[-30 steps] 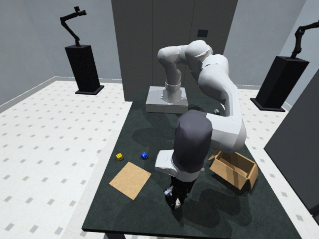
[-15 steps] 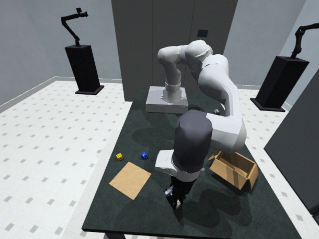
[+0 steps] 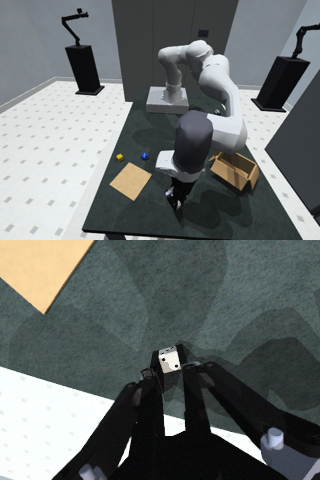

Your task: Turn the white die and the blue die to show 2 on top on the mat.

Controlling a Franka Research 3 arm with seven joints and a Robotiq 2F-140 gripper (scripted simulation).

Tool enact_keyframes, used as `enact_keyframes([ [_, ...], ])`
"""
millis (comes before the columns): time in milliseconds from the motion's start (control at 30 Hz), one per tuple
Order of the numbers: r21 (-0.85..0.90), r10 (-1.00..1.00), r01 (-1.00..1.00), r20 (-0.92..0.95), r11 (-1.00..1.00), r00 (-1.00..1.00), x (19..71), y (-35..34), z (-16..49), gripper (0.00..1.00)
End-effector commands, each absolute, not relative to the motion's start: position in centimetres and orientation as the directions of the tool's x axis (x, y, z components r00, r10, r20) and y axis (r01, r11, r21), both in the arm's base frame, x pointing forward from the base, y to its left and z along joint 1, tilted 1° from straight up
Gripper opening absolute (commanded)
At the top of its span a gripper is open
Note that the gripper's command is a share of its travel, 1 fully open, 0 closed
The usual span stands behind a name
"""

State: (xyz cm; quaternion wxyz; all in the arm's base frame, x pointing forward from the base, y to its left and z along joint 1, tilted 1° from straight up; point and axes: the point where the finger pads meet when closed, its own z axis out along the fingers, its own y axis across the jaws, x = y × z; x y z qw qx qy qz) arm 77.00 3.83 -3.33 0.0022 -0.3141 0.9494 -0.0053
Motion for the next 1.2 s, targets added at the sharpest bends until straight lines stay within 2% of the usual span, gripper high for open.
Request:
enact_keyframes([
  [0, -0.012, -0.597, -0.597, -0.005, 0.802, -0.802, 77.1, 3.8, -3.4, 0.21],
  [300, -0.012, -0.597, -0.597, -0.005, 0.802, -0.802, 77.1, 3.8, -2.5, 0.21],
  [833, -0.012, -0.597, -0.597, -0.005, 0.802, -0.802, 77.0, 3.9, 6.2, 0.21],
  [1167, -0.012, -0.597, -0.597, -0.005, 0.802, -0.802, 77.0, 3.9, 6.6, 0.21],
])
